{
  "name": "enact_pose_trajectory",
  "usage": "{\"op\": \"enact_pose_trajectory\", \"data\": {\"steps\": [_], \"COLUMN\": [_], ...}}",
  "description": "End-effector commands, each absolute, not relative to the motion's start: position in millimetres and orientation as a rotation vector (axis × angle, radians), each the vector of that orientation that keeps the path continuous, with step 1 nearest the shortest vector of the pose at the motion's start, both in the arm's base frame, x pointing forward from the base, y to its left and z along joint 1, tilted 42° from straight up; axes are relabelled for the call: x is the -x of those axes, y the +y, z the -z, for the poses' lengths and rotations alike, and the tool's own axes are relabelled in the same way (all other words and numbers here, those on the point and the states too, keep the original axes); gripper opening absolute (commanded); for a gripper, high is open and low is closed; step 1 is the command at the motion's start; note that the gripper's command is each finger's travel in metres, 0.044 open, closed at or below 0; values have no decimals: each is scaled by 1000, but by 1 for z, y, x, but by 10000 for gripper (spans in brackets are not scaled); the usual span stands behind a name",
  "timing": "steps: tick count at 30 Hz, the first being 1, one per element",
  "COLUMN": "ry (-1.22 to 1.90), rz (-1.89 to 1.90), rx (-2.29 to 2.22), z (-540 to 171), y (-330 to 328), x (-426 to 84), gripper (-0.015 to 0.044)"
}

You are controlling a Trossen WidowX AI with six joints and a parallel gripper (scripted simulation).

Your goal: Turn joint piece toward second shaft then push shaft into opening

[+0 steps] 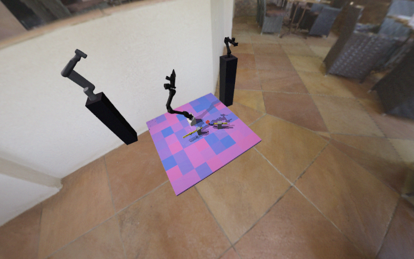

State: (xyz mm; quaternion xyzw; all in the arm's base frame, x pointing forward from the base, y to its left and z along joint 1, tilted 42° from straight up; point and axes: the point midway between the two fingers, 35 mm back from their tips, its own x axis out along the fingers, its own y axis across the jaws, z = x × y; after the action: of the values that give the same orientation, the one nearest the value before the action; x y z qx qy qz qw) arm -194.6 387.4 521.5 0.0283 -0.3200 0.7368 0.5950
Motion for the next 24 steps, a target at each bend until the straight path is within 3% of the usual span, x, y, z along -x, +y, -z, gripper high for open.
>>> {"op": "enact_pose_trajectory", "data": {"steps": [1,24], "ry": [-648,-14], "rz": [-1730,-1663], "rx": [3,366], "z": [-494,-320], "y": [409,484], "x": [187,109], "gripper": [440,440]}}
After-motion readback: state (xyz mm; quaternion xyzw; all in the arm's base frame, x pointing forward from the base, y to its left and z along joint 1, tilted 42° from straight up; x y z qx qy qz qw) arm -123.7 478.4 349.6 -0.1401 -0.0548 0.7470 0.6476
